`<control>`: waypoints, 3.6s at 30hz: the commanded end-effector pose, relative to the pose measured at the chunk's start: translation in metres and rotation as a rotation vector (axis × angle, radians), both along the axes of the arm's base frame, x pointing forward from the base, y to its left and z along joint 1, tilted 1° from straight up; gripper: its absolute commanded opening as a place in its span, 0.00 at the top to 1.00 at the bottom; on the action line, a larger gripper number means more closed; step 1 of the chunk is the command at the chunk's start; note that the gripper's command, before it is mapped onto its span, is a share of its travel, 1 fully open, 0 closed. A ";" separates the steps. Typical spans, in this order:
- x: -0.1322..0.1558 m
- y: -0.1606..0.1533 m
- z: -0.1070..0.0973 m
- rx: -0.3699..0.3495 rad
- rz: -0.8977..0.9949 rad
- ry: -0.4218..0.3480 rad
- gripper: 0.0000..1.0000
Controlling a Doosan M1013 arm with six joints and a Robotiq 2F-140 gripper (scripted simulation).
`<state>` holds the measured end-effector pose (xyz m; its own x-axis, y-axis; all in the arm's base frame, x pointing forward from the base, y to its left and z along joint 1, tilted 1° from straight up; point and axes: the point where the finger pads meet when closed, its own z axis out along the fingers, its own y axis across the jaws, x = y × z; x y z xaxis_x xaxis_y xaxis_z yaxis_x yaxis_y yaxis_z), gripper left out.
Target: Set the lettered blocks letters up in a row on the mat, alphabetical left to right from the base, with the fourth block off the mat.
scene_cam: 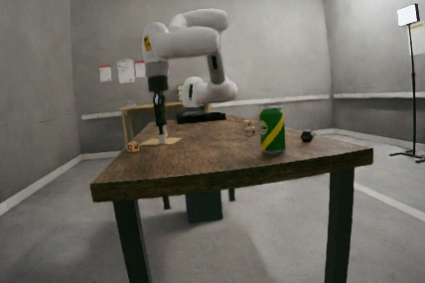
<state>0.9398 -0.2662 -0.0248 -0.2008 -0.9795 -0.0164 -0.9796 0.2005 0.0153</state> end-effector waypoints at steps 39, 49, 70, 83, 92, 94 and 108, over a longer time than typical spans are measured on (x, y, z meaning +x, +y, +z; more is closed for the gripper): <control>0.001 -0.002 0.101 0.000 -0.001 -0.001 0.76; -0.033 -0.011 0.101 -0.001 -0.094 0.001 0.76; -0.033 -0.011 0.089 -0.001 -0.094 0.001 0.76; -0.034 -0.010 0.039 -0.001 -0.094 0.001 0.76; -0.034 -0.010 0.009 -0.001 -0.094 0.001 0.76; -0.034 -0.010 0.007 -0.001 -0.094 0.001 0.76; -0.034 -0.010 0.006 -0.001 -0.094 0.001 0.76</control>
